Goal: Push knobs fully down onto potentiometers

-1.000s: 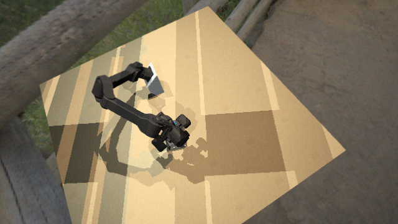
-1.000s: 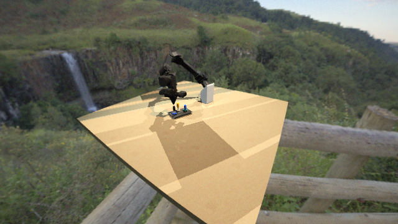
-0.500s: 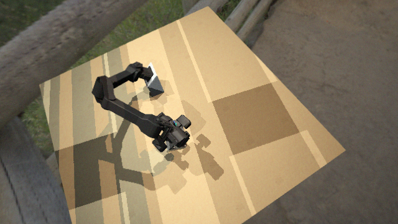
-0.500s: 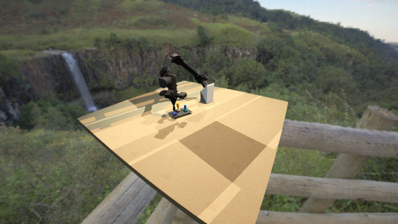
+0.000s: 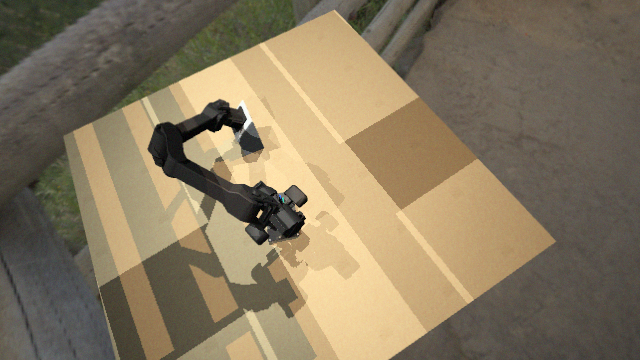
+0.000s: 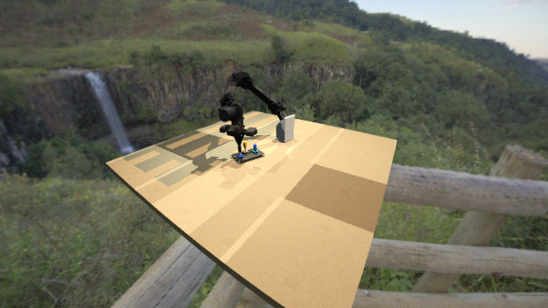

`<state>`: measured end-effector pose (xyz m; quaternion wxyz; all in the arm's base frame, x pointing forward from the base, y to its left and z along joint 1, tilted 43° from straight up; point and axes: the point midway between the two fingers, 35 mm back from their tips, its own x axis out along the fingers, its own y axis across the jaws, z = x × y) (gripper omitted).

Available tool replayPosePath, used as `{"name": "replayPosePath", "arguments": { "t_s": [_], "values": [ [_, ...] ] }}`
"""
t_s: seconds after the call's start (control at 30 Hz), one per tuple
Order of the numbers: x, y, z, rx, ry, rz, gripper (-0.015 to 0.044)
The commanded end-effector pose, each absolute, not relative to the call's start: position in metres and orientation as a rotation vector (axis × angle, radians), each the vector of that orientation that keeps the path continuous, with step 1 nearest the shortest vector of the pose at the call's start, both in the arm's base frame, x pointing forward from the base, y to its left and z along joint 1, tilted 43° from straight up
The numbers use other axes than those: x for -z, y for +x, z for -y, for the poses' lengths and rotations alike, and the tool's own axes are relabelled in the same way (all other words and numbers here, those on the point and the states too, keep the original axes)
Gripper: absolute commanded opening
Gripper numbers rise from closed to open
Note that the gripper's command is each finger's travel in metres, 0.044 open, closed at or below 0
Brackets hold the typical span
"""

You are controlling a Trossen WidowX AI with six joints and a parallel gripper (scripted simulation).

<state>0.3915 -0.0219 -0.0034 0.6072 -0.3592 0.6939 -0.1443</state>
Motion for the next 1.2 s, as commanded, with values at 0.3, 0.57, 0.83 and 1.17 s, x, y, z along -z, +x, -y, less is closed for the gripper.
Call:
{"name": "replayPosePath", "arguments": {
  "t_s": [0.3,0.57,0.83,1.17],
  "values": [
    [0.0038,0.3918,0.0220,0.331,-0.838,-1.604,0.0000],
    [0.0043,0.3918,0.0225,0.331,-0.838,-1.604,0.0000],
    [0.0082,0.3917,0.0261,0.331,-0.839,-1.604,0.0000],
    [0.0105,0.3917,0.0283,0.331,-0.839,-1.604,0.0000]
  ]
}}
